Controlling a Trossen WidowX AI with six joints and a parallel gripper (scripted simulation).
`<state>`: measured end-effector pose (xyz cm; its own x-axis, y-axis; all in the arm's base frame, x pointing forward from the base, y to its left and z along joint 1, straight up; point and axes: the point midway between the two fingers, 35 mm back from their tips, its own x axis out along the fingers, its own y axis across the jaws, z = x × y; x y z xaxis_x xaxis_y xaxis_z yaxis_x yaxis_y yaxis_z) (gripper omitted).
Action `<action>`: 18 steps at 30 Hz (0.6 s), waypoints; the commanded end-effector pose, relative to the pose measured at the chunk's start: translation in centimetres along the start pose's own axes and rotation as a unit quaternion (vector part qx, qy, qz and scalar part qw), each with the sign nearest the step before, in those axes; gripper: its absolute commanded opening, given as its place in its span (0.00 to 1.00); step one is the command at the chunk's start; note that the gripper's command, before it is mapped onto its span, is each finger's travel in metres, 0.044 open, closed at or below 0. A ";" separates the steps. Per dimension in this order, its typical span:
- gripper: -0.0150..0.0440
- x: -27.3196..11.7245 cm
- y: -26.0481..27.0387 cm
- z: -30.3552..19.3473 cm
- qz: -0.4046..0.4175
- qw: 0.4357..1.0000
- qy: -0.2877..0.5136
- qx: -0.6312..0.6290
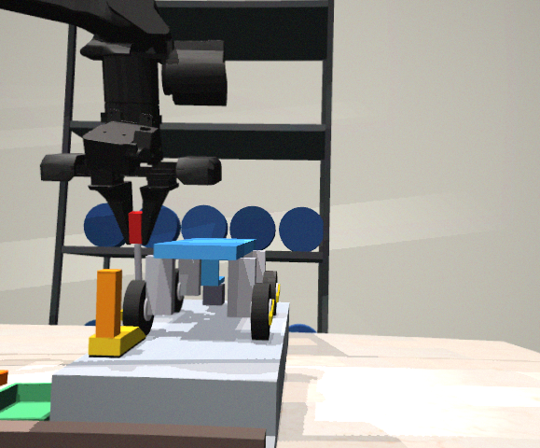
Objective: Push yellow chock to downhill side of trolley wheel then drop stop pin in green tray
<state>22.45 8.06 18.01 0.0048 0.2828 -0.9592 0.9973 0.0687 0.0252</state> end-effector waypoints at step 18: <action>0.25 -1.3 -0.2 7.8 0.002 1.000 -0.001 -0.003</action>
<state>22.76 1.56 17.26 0.0119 0.2806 -0.9597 0.9971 0.0689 0.0325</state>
